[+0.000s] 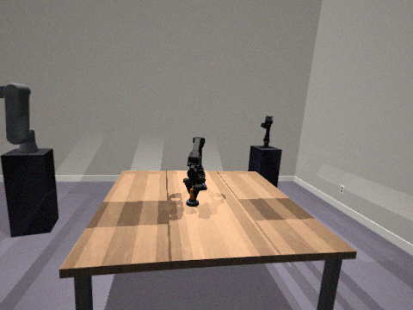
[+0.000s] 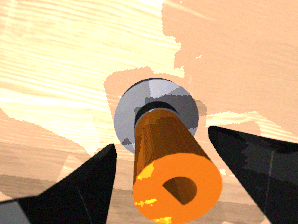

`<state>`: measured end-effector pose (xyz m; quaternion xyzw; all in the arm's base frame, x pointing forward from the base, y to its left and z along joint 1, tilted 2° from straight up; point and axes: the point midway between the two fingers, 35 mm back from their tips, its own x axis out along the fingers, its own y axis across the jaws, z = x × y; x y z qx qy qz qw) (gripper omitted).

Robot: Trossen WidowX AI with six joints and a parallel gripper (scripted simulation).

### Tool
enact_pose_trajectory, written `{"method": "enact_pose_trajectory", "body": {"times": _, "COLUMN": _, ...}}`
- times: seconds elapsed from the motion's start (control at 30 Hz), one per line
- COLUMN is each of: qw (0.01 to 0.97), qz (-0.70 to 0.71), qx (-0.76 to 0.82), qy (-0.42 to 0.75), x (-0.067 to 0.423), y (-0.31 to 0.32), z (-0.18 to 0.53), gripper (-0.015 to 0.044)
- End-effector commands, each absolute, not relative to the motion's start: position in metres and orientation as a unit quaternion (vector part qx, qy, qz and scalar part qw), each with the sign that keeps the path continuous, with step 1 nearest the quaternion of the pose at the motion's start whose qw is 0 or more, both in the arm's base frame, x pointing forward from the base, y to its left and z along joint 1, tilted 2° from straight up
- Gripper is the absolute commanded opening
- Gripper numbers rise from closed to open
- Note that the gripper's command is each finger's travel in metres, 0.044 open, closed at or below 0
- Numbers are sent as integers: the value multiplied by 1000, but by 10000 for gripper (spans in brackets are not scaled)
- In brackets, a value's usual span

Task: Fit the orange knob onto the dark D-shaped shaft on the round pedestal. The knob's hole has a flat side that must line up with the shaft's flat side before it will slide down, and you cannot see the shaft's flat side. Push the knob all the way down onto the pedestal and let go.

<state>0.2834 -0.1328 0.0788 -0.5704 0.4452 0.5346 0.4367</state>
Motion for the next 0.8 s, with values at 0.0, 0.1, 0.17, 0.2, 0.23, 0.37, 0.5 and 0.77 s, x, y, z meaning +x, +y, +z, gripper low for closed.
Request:
{"method": "enact_pose_trajectory", "body": {"times": 0.0, "qw": 437, "qz": 534, "qx": -571, "qy": 445, "x": 284, "y": -133, "z": 79, "gripper": 440}}
{"method": "enact_pose_trajectory", "body": {"times": 0.1, "qw": 437, "qz": 534, "qx": -571, "qy": 445, "x": 284, "y": -133, "z": 79, "gripper": 440}}
{"method": "enact_pose_trajectory", "body": {"times": 0.17, "qw": 437, "qz": 534, "qx": -571, "qy": 445, "x": 284, "y": -133, "z": 79, "gripper": 440}}
{"method": "enact_pose_trajectory", "body": {"times": 0.2, "qw": 437, "qz": 534, "qx": -571, "qy": 445, "x": 284, "y": -133, "z": 81, "gripper": 440}}
{"method": "enact_pose_trajectory", "body": {"times": 0.23, "qw": 437, "qz": 534, "qx": -571, "qy": 445, "x": 285, "y": -133, "z": 88, "gripper": 440}}
{"method": "enact_pose_trajectory", "body": {"times": 0.37, "qw": 437, "qz": 534, "qx": -571, "qy": 445, "x": 285, "y": -132, "z": 141, "gripper": 440}}
{"method": "enact_pose_trajectory", "body": {"times": 0.5, "qw": 437, "qz": 535, "qx": -570, "qy": 445, "x": 280, "y": -129, "z": 175, "gripper": 440}}
{"method": "enact_pose_trajectory", "body": {"times": 0.77, "qw": 437, "qz": 535, "qx": -571, "qy": 445, "x": 284, "y": -131, "z": 175, "gripper": 440}}
